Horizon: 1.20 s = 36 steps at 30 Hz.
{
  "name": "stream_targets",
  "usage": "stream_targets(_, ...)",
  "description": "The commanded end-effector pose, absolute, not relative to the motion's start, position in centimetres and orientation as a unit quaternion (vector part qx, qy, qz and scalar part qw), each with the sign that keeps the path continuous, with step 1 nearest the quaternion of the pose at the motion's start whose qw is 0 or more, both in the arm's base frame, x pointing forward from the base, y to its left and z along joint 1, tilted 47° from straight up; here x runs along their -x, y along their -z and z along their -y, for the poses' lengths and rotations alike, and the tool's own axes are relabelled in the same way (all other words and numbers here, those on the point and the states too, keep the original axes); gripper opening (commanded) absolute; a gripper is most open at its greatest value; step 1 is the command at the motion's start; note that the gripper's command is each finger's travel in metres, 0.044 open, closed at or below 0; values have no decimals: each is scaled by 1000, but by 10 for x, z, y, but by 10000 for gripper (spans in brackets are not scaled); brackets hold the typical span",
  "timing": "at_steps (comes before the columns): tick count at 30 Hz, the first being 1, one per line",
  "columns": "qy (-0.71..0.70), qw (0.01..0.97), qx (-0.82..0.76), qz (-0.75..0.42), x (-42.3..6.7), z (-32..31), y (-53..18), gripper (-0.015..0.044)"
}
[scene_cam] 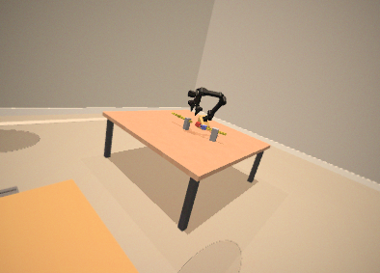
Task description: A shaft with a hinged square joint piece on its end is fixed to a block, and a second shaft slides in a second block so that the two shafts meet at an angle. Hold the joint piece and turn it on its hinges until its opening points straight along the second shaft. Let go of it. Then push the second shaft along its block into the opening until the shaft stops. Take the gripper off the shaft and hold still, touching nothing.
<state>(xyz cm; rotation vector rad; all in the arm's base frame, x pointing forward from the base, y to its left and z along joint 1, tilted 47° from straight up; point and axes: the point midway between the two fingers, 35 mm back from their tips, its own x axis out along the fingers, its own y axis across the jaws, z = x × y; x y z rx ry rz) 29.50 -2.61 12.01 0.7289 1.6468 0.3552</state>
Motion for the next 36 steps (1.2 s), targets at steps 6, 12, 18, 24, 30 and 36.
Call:
stream_targets(6,-63,573,-379,-724,-294,24,-120,440)
stream_targets(12,1,542,-424,-726,-293,23,-119,440)
stream_targets(18,64,507,-466,-722,-293,21,-118,440)
stream_targets(24,126,469,-506,-713,-293,20,-116,440)
stream_targets(30,188,428,-543,-698,-293,18,-115,440)
stream_targets(36,248,384,-576,-678,-292,17,-114,440)
